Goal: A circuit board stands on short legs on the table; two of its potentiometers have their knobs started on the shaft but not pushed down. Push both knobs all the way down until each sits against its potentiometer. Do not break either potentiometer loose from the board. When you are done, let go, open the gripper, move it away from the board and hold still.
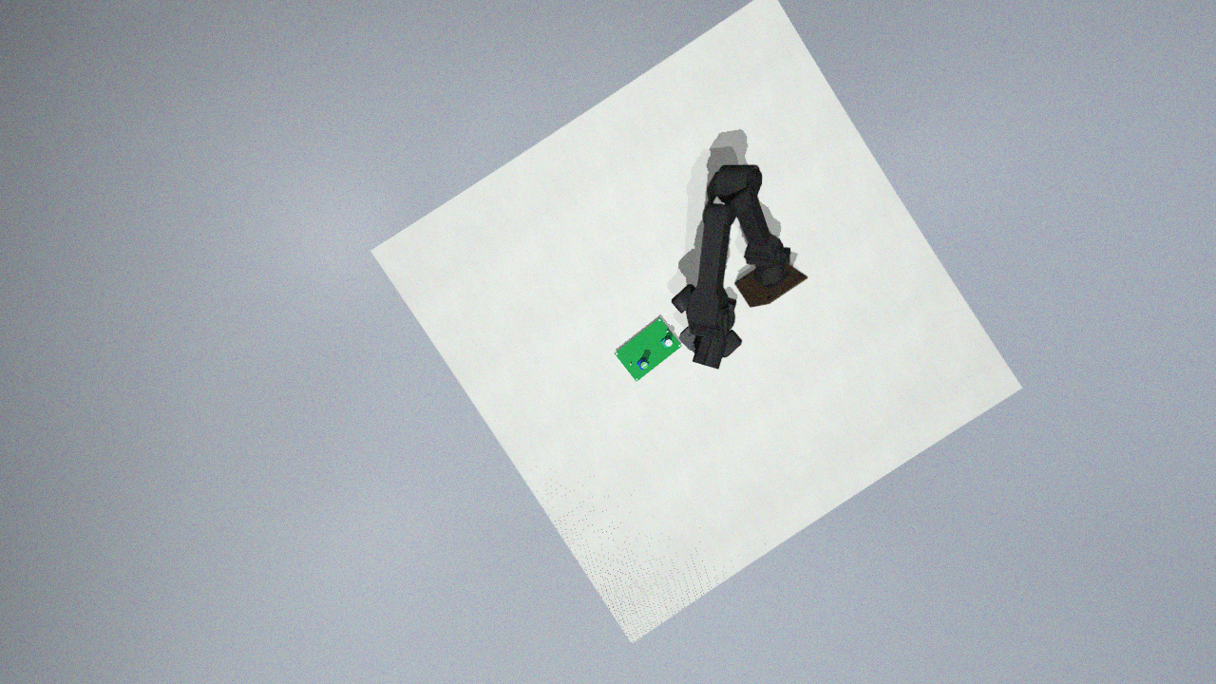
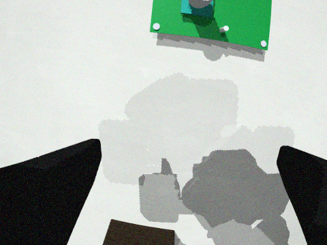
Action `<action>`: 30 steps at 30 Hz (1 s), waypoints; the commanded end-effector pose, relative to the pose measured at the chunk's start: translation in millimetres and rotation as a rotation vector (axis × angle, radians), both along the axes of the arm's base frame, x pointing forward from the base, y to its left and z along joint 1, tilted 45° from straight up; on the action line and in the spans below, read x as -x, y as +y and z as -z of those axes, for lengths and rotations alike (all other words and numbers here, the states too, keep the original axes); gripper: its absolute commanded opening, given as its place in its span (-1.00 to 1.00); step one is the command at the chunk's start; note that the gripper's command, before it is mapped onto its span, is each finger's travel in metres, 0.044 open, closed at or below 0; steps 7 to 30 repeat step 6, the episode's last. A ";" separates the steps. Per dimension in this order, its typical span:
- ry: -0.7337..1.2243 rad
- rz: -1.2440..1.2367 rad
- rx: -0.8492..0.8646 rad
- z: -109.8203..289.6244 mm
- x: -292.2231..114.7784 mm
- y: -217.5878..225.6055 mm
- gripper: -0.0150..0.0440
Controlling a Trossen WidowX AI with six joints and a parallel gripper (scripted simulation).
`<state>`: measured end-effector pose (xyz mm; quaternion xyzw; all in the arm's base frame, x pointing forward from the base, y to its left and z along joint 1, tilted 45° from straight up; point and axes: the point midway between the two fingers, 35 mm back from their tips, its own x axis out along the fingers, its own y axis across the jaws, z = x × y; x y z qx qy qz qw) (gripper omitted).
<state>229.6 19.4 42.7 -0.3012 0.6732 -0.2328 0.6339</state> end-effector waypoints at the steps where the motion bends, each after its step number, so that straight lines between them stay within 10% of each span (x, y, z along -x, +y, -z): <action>1: -0.002 0.005 -0.003 0.9 1.4 0.1 1.00; 30: -0.002 0.005 -0.003 0.9 1.4 0.1 1.00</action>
